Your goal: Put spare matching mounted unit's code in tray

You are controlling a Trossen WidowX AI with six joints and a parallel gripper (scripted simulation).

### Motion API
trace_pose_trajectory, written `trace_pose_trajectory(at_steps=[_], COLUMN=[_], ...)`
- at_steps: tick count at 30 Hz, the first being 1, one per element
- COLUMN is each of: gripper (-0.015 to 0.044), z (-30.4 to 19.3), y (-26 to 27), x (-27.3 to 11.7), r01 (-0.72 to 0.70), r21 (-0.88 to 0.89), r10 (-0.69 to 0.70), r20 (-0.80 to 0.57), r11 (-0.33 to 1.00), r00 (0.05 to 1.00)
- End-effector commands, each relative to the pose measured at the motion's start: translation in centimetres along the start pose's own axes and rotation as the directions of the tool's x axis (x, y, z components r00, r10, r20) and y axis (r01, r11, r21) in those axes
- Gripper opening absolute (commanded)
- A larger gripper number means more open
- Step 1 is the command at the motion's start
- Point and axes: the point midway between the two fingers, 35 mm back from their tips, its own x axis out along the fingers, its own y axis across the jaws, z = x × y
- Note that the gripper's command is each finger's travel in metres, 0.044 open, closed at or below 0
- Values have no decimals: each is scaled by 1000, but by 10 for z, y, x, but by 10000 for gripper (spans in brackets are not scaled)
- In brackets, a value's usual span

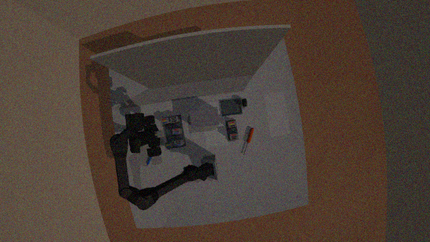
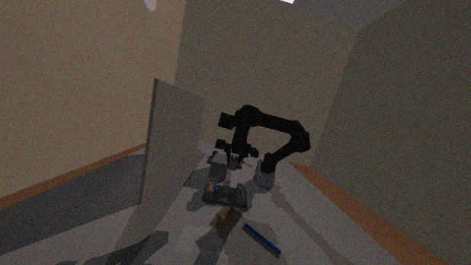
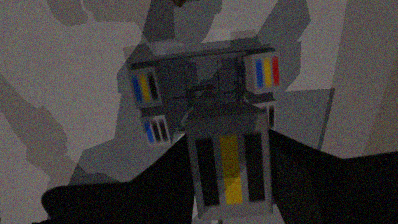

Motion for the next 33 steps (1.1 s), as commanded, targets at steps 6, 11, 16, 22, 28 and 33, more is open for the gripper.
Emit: trace_pose_trajectory(at_steps=[6,11,16,22,28,33], gripper=[0,0,0,0,0,0], z=[-37,-60,-85,-115,-151,-184], y=[-34,-53,-69,-84,-97,-104], x=[-7,-10,-13,-16,-20,-23], r01=[12,19,23,19,24,32], r21=[17,23,28,30,42,57], r10=[-12,-18,-21,-17,-21,-29], r20=[-30,-38,-46,-55,-60,-63], r11=[1000,1000,999,999,999,998], r00=[999,999,999,998,998,998])
